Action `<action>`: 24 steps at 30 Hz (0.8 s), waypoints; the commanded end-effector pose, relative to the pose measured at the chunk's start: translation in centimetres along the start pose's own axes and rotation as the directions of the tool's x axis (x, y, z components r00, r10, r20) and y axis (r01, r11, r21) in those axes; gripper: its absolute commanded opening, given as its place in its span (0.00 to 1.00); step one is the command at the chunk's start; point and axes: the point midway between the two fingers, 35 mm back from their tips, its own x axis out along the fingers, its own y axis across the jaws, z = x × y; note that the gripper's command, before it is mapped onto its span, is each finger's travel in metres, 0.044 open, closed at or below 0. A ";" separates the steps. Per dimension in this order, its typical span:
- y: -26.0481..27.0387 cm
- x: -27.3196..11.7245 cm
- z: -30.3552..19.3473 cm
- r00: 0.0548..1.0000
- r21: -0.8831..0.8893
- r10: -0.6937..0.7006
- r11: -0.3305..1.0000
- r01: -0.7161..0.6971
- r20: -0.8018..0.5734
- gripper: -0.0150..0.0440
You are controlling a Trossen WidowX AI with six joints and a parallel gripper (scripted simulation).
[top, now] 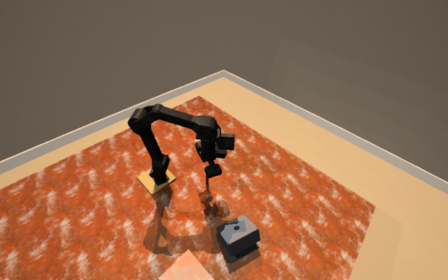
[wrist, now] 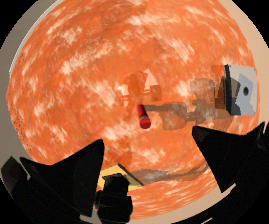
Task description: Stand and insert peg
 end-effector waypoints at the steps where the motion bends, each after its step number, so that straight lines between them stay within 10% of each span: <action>1: 0.0 0.1 0.1 1.000 -0.104 0.003 0.995 -0.003 0.003 1.00; 24: 0.0 0.4 0.1 1.000 -0.625 0.003 0.780 -0.001 0.003 1.00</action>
